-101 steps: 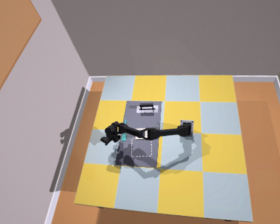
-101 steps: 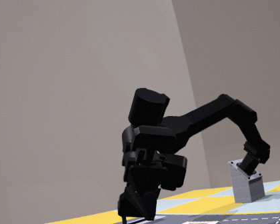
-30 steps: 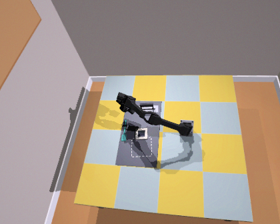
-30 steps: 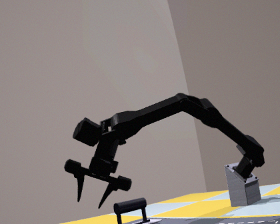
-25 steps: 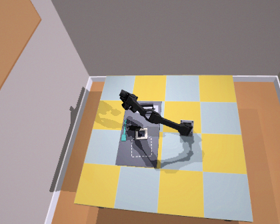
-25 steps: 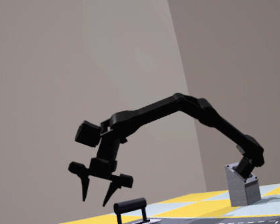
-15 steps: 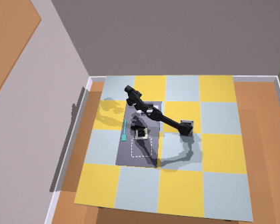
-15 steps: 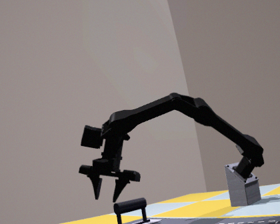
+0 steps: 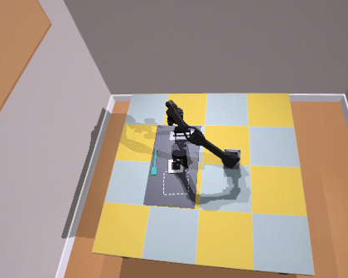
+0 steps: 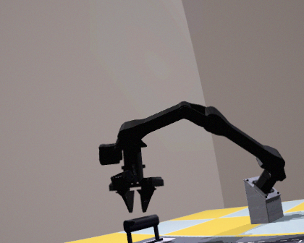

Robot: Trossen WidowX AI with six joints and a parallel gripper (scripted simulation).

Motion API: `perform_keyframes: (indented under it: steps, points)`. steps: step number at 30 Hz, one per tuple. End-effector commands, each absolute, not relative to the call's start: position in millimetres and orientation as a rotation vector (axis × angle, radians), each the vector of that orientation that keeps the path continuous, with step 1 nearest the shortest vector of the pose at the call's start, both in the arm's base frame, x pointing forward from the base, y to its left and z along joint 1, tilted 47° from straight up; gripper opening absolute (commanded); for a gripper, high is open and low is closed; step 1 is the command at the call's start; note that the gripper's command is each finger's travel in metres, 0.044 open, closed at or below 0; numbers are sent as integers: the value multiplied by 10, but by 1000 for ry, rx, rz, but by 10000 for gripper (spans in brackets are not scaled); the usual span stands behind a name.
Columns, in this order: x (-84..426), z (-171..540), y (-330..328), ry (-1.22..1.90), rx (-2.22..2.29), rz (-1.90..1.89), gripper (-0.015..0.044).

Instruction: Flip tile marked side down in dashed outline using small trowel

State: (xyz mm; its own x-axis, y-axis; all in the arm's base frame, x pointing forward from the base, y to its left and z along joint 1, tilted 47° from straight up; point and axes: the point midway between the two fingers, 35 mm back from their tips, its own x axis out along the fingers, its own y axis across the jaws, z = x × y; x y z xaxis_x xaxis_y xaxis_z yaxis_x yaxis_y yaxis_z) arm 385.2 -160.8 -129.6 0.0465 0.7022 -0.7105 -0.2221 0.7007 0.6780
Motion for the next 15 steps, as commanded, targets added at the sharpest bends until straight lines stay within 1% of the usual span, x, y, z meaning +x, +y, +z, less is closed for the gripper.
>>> perform_keyframes:
  steps: [1, 15]
  points:
    - [3677, -1297, -1640, 1420, 523, 723, 270]
    - [3684, -1383, -1554, 1420, 523, 724, 270]
